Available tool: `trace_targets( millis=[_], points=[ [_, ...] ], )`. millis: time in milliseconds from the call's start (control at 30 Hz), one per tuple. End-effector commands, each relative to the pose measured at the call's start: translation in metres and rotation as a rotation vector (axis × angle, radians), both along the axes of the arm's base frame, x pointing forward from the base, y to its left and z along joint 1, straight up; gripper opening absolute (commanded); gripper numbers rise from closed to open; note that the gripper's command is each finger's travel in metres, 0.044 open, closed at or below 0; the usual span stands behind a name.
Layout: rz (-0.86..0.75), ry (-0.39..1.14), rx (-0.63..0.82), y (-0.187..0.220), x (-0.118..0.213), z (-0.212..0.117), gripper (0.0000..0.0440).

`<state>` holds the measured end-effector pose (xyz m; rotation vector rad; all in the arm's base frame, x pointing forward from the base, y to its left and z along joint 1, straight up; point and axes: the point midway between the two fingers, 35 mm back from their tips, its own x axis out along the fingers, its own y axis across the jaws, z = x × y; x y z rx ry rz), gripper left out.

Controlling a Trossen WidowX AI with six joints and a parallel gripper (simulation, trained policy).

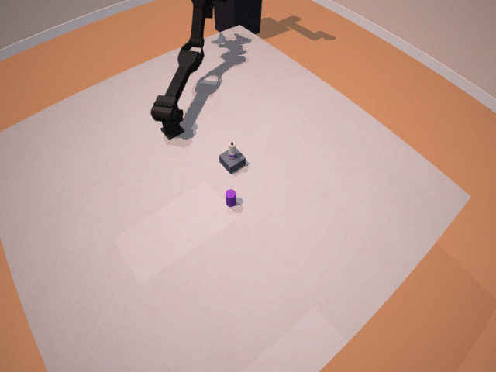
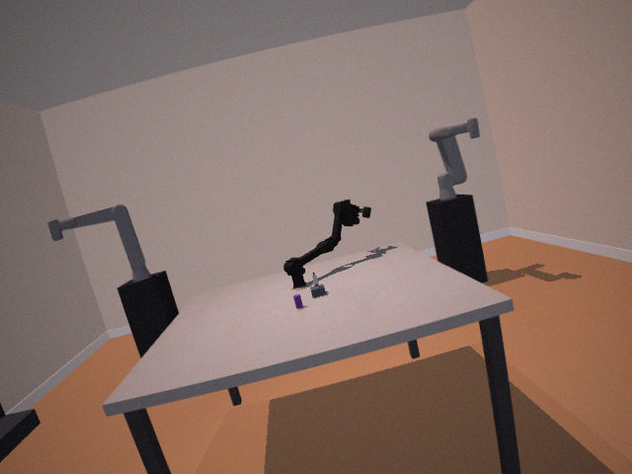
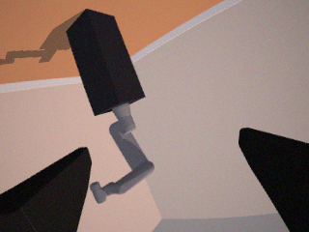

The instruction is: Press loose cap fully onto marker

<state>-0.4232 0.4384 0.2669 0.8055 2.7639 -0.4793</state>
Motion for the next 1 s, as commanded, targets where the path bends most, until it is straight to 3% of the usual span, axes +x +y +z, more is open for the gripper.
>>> trace_targets(
  millis=[0, 200, 967],
  points=[
    [-0.005, 0.007, 0.009, 0.001, 0.0, 0.003, 0.0374],
    [-0.032, 0.052, 0.068, 0.007, 0.0, 0.02, 0.0238],
    [-0.194, 0.224, 0.312, 0.038, 0.023, 0.088, 0.0301]
  ],
)
